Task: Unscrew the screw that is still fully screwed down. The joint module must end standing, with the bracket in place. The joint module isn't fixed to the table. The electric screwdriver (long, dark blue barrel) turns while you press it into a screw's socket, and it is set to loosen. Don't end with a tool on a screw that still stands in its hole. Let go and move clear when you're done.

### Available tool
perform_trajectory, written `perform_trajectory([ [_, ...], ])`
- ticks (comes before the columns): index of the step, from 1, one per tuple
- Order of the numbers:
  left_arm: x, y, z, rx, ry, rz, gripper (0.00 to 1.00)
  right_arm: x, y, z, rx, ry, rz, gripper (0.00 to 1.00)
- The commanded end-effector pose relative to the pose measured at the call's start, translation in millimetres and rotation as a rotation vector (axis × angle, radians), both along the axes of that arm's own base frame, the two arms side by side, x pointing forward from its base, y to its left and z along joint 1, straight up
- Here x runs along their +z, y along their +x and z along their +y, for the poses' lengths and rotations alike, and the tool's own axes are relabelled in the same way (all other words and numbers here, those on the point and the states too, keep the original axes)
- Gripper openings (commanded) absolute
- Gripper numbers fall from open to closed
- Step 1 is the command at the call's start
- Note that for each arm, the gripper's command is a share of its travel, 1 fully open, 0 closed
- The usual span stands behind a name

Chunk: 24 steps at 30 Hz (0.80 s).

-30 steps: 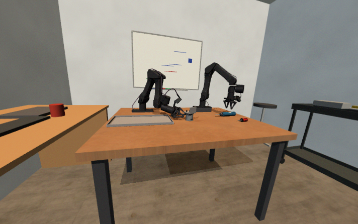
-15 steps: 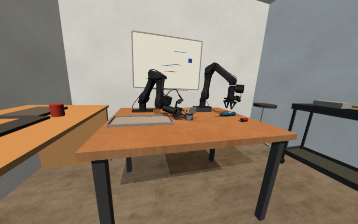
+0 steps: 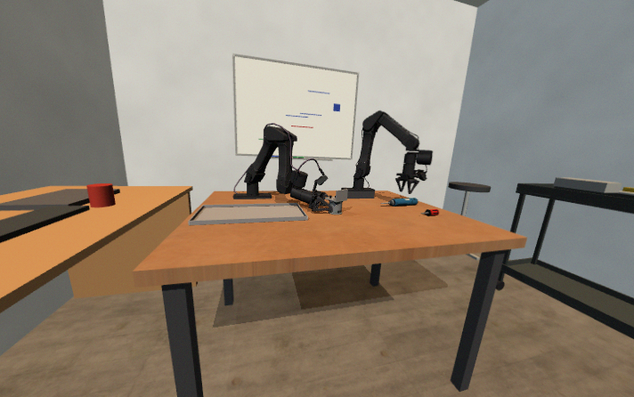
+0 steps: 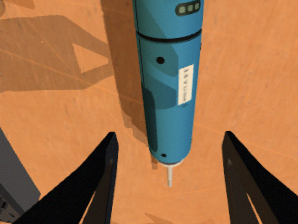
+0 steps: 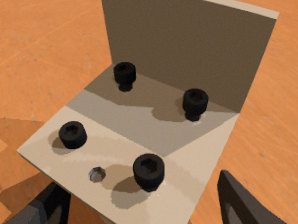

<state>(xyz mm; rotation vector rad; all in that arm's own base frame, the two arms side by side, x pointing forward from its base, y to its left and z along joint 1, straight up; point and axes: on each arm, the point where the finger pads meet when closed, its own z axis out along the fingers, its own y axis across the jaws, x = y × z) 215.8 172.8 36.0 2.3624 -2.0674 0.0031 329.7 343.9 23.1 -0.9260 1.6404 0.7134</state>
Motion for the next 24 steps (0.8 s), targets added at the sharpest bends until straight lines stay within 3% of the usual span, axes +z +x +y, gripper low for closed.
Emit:
perform_trajectory([
  [1, 15, 15, 8, -0.005, 0.049, -0.062, 0.65, -6, 3, 4, -0.002, -0.008, 0.018, 0.86],
  [24, 15, 15, 8, -0.005, 0.049, -0.062, 0.65, -13, 8, 15, 0.000, -0.014, 0.026, 0.86],
])
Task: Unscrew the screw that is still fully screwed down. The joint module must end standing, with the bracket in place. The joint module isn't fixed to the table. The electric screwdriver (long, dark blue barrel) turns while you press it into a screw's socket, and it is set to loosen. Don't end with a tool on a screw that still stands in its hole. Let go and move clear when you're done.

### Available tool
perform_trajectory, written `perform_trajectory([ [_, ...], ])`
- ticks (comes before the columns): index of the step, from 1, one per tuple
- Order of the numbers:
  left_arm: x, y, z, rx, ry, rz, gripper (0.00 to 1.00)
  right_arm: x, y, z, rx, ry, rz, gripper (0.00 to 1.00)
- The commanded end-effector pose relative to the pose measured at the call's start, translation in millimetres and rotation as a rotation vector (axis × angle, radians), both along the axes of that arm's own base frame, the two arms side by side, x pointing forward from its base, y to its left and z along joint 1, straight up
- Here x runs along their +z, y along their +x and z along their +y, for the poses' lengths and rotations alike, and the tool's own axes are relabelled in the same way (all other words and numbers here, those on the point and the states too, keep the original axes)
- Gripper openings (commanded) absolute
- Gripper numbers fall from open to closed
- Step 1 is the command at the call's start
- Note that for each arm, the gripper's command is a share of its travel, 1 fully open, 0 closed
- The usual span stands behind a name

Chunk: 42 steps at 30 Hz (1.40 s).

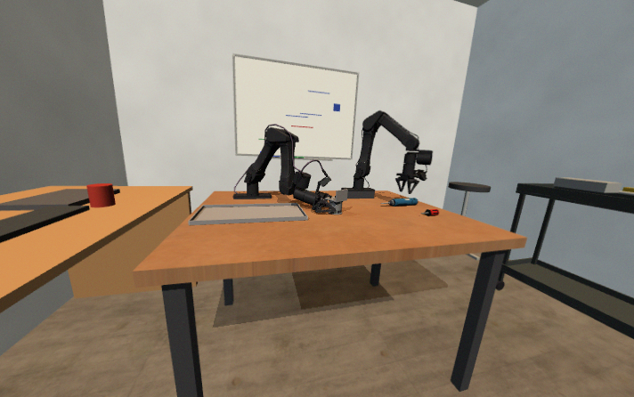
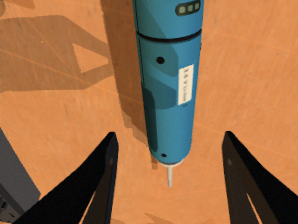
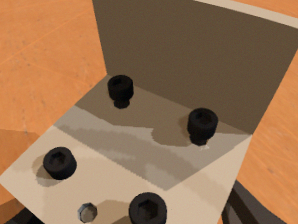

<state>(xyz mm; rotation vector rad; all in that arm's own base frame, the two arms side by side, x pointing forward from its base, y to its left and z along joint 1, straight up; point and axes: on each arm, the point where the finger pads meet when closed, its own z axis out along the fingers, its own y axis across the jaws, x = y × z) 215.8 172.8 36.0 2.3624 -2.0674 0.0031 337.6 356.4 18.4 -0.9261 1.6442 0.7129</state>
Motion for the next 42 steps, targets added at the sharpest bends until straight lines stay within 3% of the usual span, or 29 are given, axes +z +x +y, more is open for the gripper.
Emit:
perform_trajectory([
  [1, 15.4, 15.4, 8.4, -0.005, 0.049, -0.062, 0.65, -8.3, -0.3, 2.5, 0.001, -0.012, 0.023, 0.86],
  [42, 15.4, 15.4, 8.4, -0.005, 0.049, -0.062, 0.65, -14.0, -7.9, 1.2, 0.008, -0.027, 0.038, 0.86],
])
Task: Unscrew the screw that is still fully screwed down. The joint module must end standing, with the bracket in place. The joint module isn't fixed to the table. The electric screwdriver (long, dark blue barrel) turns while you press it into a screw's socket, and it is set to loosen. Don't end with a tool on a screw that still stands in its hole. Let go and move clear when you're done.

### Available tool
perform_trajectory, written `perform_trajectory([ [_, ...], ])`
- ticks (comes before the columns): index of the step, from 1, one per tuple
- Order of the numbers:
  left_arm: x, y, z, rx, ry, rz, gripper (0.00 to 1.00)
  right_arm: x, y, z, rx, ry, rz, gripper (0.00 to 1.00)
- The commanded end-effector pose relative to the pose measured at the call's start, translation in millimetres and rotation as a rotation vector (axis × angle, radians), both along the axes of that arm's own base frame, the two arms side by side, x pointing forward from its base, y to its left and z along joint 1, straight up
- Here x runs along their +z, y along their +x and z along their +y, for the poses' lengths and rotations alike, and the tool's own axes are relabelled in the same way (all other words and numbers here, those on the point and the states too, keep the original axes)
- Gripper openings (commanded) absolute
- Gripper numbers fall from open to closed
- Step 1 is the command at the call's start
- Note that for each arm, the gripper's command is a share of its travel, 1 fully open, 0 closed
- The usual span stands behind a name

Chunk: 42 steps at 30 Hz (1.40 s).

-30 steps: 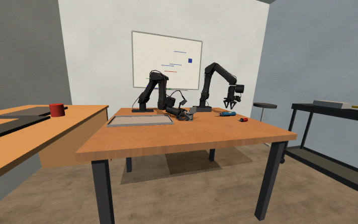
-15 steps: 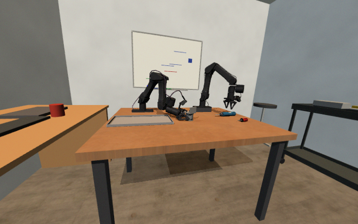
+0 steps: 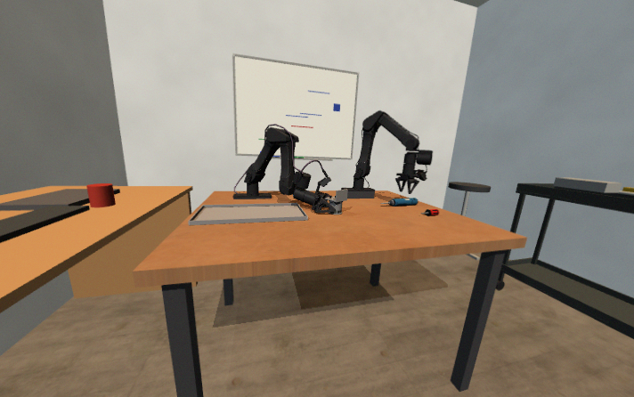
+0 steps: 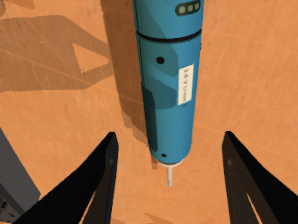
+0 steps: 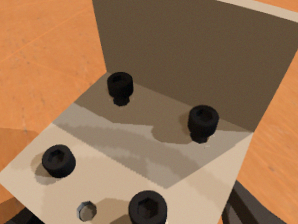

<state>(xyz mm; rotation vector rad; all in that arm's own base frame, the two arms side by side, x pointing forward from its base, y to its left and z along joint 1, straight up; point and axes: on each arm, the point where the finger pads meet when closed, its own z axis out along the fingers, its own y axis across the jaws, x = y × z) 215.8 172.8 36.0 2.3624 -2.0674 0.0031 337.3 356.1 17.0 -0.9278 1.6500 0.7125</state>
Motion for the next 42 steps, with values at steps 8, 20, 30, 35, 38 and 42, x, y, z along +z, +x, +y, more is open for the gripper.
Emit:
perform_trajectory([
  [8, 15.4, 15.4, 8.4, -0.005, 0.049, -0.062, 0.65, -14.1, -9.4, 0.7, 0.011, -0.027, 0.036, 0.86],
  [20, 15.4, 15.4, 8.4, -0.005, 0.049, -0.062, 0.65, -15.2, -8.5, -1.9, 0.004, -0.030, 0.040, 0.86],
  [30, 15.4, 15.4, 8.4, -0.005, 0.049, -0.062, 0.65, -15.2, -8.5, -1.9, 0.004, -0.030, 0.040, 0.74],
  [35, 15.4, 15.4, 8.4, -0.005, 0.049, -0.062, 0.65, -15.2, -8.5, -1.9, 0.004, -0.030, 0.040, 0.74],
  [38, 15.4, 15.4, 8.4, -0.005, 0.049, -0.062, 0.65, -15.2, -8.5, -1.9, 0.004, -0.030, 0.040, 0.74],
  [42, 15.4, 15.4, 8.4, -0.005, 0.049, -0.062, 0.65, -15.2, -8.5, -1.9, 0.004, -0.030, 0.040, 0.63],
])
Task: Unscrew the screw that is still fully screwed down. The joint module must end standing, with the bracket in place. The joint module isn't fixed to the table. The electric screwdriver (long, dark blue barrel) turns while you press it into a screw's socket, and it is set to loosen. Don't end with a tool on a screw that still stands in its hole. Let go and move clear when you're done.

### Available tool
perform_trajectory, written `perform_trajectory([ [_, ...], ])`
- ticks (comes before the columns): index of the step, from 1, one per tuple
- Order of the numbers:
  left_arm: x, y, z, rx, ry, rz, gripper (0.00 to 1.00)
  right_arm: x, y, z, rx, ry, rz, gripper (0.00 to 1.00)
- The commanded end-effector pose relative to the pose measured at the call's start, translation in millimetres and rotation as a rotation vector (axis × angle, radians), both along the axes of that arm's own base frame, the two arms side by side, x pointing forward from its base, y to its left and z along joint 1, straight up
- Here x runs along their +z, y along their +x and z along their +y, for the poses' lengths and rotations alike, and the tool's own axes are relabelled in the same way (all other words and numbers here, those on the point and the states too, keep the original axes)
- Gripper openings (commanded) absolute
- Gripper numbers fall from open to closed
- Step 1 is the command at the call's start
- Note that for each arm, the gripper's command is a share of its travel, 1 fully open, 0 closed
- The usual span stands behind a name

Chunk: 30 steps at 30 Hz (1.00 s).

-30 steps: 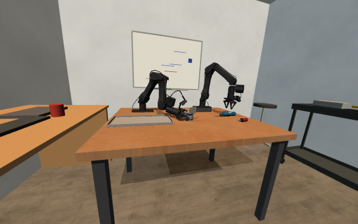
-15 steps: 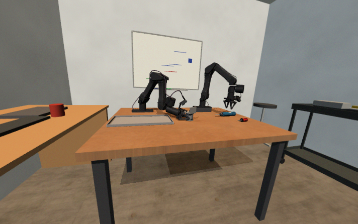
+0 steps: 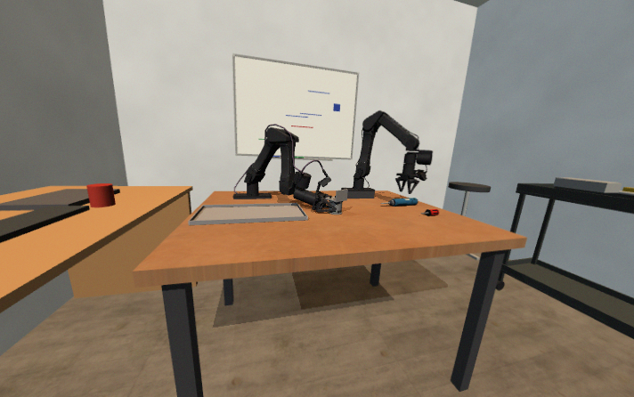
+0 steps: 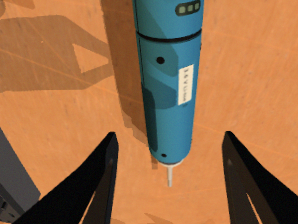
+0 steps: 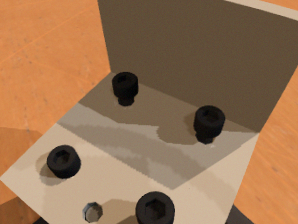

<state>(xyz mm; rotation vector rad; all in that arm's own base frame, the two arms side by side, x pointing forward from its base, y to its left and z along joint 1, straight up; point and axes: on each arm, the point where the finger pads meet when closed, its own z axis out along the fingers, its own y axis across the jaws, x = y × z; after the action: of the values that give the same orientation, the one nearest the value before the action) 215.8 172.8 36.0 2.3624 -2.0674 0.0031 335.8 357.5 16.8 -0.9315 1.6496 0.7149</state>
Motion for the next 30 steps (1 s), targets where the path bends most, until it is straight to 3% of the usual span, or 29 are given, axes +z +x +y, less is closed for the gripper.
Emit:
perform_trajectory([
  [1, 15.4, 15.4, 8.4, -0.005, 0.049, -0.062, 0.65, -14.9, -7.0, -3.2, 0.001, -0.029, 0.039, 0.63],
  [30, 15.4, 15.4, 8.4, -0.005, 0.049, -0.062, 0.65, -14.9, -7.8, -2.7, 0.006, -0.028, 0.040, 0.61],
])
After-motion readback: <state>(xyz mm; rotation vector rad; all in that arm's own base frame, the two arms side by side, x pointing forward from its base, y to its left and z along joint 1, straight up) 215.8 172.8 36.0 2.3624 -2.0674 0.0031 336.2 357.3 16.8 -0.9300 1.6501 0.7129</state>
